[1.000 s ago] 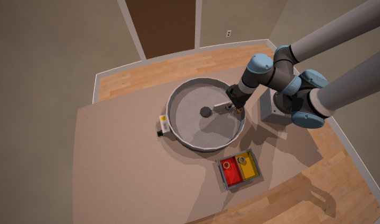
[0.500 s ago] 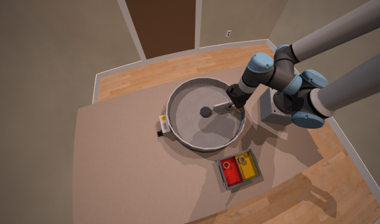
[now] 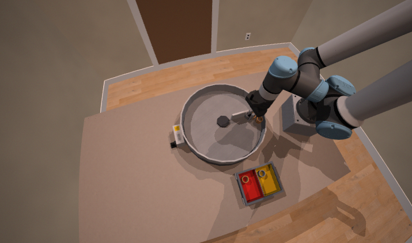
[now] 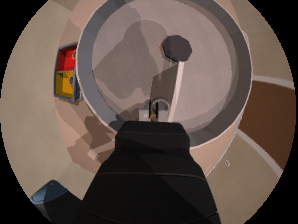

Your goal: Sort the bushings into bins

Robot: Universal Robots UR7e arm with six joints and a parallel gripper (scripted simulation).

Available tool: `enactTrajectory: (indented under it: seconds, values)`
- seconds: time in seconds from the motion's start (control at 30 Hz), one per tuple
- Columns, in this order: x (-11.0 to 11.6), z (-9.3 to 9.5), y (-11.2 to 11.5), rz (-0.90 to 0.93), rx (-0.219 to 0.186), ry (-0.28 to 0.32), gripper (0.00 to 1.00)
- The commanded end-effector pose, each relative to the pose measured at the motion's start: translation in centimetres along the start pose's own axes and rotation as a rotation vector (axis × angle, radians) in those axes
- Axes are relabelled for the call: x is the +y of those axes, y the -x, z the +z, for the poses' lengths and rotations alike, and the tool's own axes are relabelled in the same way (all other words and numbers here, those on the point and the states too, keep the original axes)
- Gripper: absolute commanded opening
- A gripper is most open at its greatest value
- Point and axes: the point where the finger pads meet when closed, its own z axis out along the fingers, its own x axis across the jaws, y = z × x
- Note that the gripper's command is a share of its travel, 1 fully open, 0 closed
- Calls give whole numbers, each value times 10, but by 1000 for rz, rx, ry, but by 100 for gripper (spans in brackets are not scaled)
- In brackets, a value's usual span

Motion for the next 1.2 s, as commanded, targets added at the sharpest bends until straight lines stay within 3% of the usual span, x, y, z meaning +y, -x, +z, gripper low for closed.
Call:
enactTrajectory:
  seconds: [0.0, 0.8, 0.97, 1.17]
  values:
    - [0, -2, 0, 0, 1, -1, 0]
    - [0, -8, 0, 0, 1, -1, 0]
    - [0, -31, 0, 0, 1, -1, 0]
    - [0, -41, 0, 0, 1, -1, 0]
